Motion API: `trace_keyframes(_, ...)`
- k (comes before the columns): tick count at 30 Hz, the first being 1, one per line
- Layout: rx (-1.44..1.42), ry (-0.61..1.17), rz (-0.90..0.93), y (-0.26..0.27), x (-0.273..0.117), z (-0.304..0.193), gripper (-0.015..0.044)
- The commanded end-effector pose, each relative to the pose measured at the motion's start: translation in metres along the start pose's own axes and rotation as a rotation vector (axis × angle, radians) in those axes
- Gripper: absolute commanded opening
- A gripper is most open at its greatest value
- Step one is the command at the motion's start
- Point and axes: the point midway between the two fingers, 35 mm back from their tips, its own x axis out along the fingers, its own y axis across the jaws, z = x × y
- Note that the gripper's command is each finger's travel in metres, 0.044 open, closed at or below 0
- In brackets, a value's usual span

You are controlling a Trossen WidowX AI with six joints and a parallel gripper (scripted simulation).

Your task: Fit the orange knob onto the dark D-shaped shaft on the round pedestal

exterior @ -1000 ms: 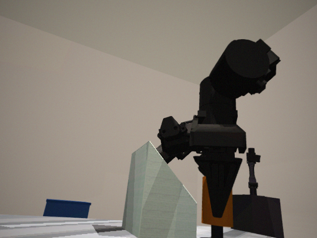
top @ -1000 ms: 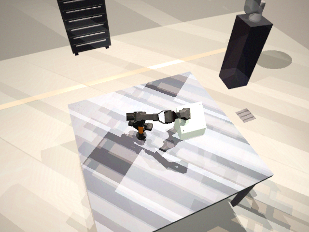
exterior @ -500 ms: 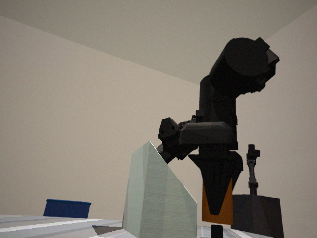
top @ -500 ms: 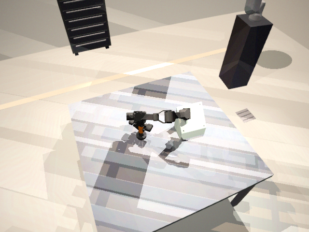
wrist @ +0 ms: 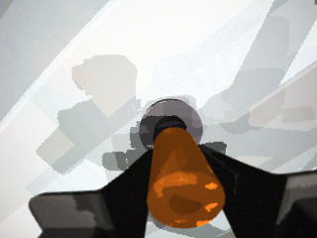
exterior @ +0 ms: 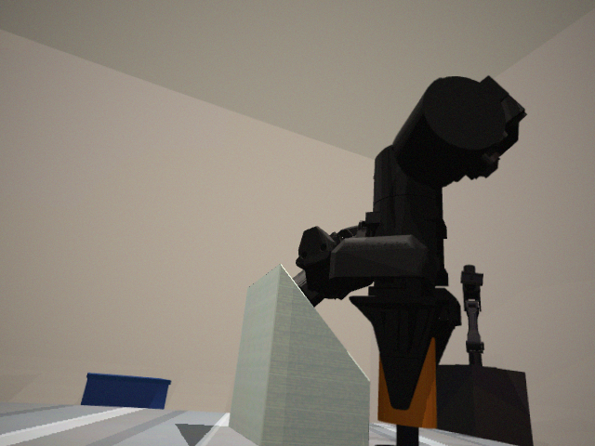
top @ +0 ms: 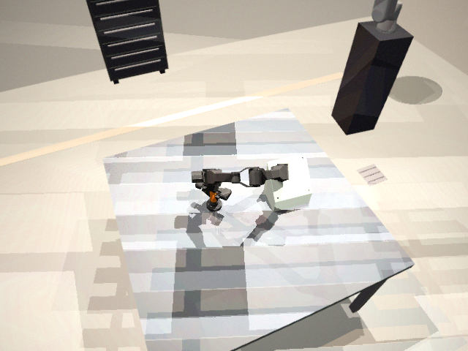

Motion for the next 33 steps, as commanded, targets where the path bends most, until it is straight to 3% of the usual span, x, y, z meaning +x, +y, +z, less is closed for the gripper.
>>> trace_keyframes(1,0.003,0.002,0.000,0.000,0.001,0.000,0.0000)
trace_keyframes(33,0.036,0.003,-0.001,0.000,0.016,0.000,0.0000)
